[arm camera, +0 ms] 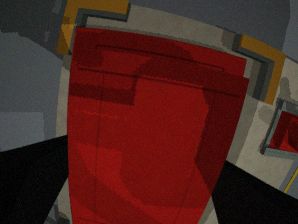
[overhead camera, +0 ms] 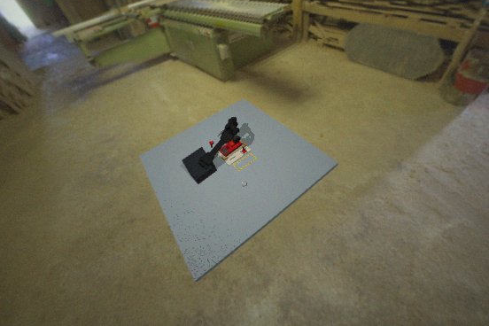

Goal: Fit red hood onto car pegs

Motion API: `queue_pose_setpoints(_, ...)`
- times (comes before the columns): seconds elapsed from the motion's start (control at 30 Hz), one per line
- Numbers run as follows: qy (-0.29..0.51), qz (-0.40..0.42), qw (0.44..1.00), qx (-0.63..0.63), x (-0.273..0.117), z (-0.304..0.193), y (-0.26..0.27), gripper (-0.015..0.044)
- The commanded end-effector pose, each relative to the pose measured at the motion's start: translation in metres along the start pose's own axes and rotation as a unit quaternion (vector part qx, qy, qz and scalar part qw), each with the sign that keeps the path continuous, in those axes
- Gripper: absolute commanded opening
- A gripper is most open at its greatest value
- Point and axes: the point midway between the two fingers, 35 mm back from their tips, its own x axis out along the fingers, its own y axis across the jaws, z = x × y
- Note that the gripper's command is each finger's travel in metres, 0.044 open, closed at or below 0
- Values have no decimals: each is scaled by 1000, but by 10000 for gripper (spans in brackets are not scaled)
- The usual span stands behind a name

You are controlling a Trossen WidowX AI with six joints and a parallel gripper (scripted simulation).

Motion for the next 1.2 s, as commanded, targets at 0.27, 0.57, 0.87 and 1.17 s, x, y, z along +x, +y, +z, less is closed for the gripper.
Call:
queue_pose_setpoints(0.27, -1, 1, 1000, 3, -4, 1, 0, 0)
queue_pose_setpoints(0.57, -2, 2, 1000, 3, -3, 0, -1, 0)
queue_pose_setpoints(0.87, -3, 2, 1000, 2, -2, -1, -1, 0)
queue_pose_setpoints(1.17, -3, 2, 1000, 2, -2, -1, -1, 0)
